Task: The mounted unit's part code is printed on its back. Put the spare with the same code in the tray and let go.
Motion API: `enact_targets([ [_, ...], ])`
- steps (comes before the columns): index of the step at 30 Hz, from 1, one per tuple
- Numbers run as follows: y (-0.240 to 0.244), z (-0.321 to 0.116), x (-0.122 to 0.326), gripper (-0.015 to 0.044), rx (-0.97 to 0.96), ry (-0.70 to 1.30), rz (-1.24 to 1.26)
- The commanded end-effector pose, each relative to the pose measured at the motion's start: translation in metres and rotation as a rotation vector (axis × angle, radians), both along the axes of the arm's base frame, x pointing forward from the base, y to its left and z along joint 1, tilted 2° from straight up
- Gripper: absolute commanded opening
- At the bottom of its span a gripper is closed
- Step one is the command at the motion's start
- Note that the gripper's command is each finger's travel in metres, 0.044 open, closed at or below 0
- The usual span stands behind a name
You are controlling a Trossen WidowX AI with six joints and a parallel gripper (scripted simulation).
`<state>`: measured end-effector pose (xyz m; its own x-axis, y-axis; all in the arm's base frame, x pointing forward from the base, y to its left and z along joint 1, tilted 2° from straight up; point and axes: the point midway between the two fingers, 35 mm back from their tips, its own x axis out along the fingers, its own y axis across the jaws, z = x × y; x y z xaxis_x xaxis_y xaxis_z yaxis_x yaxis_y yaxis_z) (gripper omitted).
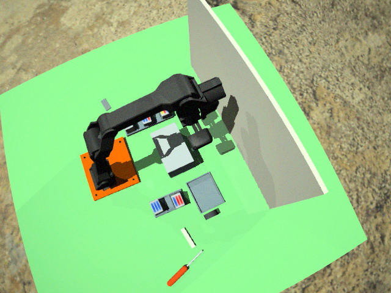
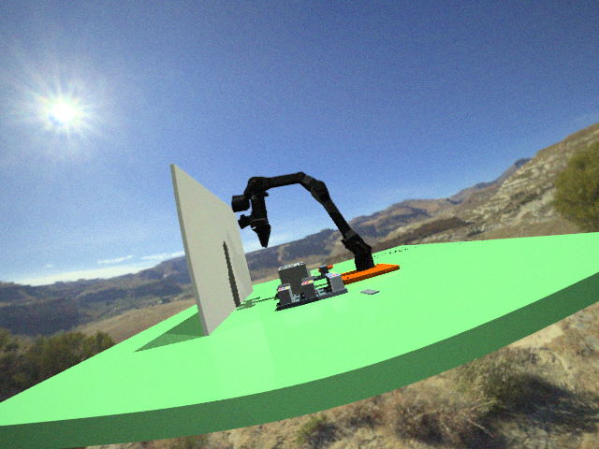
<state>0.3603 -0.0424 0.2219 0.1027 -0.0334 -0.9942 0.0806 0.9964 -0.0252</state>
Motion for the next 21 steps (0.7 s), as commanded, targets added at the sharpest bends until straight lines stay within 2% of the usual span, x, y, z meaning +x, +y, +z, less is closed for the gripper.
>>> enact_targets([
  [1, 0.001, 0.003, 0.001, 0.0440, -0.001, -0.007, -0.003],
  [11, 0.004, 0.002, 0.001, 0.0440, -0.002, -0.005, 0.017],
  [13, 0.027, -0.004, -0.005, 0.0440, -0.009, 0.009, 0.180],
  [16, 0.077, -0.019, -0.024, 0.0440, -0.025, 0.040, 0.555],
  [21, 0.147, -0.048, -0.074, 0.0440, -0.048, 0.086, 1.181],
])
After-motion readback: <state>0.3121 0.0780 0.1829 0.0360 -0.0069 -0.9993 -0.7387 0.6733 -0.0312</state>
